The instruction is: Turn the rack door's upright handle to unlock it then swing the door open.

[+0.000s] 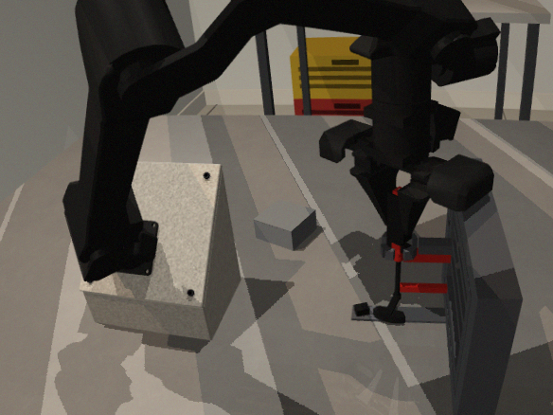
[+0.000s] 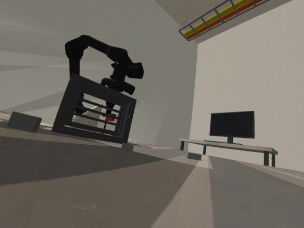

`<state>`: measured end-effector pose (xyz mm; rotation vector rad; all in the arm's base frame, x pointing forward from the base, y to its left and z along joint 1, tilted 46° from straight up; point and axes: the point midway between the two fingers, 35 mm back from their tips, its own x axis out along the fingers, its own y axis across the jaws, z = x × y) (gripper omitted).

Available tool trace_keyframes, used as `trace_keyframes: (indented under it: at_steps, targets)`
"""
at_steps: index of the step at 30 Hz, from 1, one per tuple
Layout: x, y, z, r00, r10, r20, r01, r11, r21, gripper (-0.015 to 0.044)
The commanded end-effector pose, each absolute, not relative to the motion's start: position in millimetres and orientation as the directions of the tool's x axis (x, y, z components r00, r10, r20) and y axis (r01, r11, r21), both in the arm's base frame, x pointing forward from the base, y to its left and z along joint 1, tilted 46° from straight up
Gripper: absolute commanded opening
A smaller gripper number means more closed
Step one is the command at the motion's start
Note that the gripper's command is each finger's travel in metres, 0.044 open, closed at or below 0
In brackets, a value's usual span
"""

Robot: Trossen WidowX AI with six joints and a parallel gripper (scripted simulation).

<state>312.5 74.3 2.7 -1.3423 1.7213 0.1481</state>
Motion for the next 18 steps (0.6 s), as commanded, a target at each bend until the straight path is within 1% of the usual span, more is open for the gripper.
trace_keyframes:
  at_steps: [1,9,16,18]
  targets:
    - [312.9,74.7,2.6,0.018,-0.705,-0.709,-0.917,0.270,-0.292,0.0016]
    - [312.9,74.7,2.6,0.018,-0.705,-0.709,-1.000,-0.002,-0.023,0.0016]
    - [312.9,74.7,2.6,0.018,-0.705,-0.709,-0.946,-0.242,0.217,0.0016]
    - [312.9,74.7,2.6,0.018,-0.705,-0.709,-0.923,-0.284,0.260,0.0016]
